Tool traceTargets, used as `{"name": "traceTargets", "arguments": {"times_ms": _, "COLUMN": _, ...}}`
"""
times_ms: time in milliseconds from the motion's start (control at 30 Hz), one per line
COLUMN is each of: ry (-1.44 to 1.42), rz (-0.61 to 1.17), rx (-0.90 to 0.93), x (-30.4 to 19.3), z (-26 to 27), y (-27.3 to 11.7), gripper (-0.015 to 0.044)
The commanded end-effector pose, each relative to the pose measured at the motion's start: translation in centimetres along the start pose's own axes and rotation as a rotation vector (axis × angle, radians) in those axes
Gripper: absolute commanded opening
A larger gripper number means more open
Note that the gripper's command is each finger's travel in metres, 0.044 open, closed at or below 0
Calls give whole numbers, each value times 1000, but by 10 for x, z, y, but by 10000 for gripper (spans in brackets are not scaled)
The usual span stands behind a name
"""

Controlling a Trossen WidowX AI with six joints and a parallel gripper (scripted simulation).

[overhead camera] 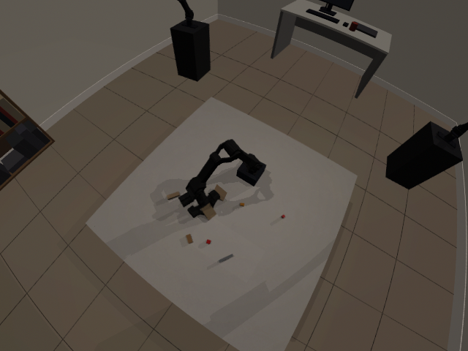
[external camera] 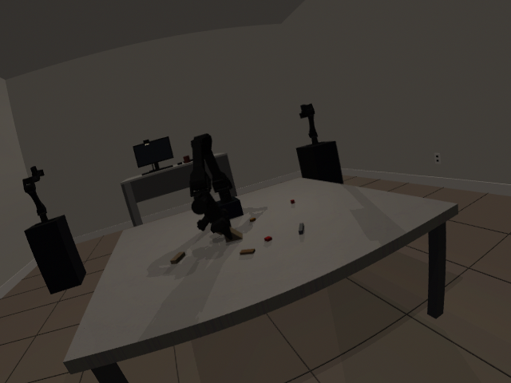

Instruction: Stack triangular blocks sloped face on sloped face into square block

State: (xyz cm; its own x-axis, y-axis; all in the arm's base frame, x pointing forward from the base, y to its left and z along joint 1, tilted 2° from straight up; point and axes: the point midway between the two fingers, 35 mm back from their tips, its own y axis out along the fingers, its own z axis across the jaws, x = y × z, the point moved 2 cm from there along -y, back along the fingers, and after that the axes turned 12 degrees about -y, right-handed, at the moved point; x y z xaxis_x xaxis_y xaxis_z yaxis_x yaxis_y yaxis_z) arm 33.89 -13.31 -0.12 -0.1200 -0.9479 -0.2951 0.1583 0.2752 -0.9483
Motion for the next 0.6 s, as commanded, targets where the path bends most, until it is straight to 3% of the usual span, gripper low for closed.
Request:
{"name": "traceTargets", "arguments": {"times_ms": 0, "ry": 0, "rz": -13, "rx": -1, "x": -1, "z": 0, "y": -1, "gripper": 0}}
{"name": "traceTargets", "arguments": {"times_ms": 567, "ry": 0, "rz": -439, "rx": -95, "x": -39, "z": 8, "y": -8, "gripper": 0}}
